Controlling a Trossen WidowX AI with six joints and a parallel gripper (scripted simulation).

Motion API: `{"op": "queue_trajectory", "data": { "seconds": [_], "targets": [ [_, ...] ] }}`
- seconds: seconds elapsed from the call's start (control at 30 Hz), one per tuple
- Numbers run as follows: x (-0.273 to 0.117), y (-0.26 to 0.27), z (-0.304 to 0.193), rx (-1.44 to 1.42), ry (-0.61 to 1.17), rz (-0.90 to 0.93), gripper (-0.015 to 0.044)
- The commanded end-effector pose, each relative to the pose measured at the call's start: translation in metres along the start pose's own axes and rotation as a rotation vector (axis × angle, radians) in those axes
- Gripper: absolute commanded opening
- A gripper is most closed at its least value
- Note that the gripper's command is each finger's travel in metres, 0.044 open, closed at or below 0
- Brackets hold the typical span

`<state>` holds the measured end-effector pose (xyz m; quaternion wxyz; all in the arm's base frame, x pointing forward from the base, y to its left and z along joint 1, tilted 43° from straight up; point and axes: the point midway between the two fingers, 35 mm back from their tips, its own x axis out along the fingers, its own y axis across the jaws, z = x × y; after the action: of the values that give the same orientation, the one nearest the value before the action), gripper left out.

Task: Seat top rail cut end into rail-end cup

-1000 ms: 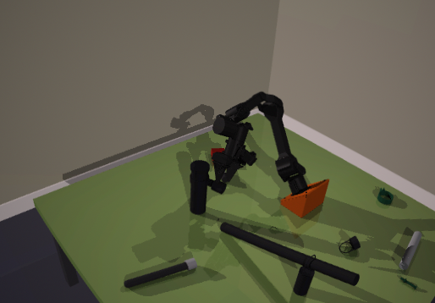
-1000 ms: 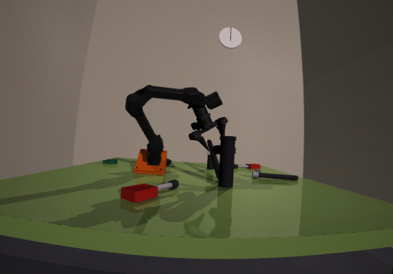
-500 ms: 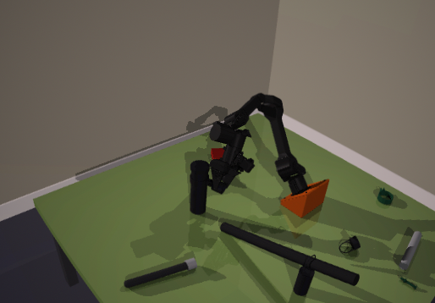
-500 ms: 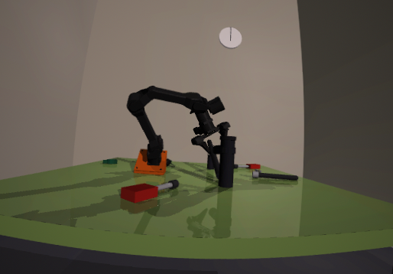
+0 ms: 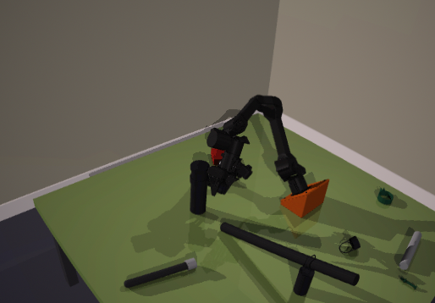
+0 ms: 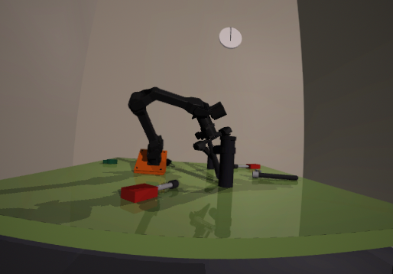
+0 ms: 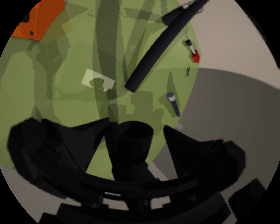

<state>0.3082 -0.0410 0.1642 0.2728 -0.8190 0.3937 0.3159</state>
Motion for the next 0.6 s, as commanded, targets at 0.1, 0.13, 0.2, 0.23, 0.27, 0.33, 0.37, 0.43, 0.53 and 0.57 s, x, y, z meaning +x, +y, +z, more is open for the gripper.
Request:
{"op": "queue_trajectory", "data": {
  "seconds": [0.1, 0.13, 0.2, 0.23, 0.27, 0.33, 0.37, 0.43, 0.53, 0.57],
  "targets": [
    [0.0053, 0.002, 0.0024, -0.008, -0.007, 0.004, 0.0361],
    [0.0053, 0.002, 0.0024, -0.008, -0.007, 0.004, 0.0335],
    [0.0053, 0.002, 0.0024, -0.008, -0.007, 0.004, 0.0282],
    [0.0053, 0.002, 0.0024, -0.008, -0.007, 0.004, 0.0256],
    [0.0053, 0.002, 0.0024, -0.008, -0.007, 0.004, 0.023],
    [0.0053, 0.002, 0.0024, -0.008, -0.007, 0.004, 0.0177],
    [0.0053, 0.002, 0.0024, -0.008, -0.007, 0.004, 0.0151],
    [0.0053, 0.002, 0.0024, -0.008, -0.007, 0.004, 0.0118],
    [0.0054, 0.0017, 0.0024, -0.004, -0.005, 0.004, 0.0079],
    [0.0058, 0.001, 0.0024, 0.003, -0.001, 0.004, 0.0053]
  ]
}}
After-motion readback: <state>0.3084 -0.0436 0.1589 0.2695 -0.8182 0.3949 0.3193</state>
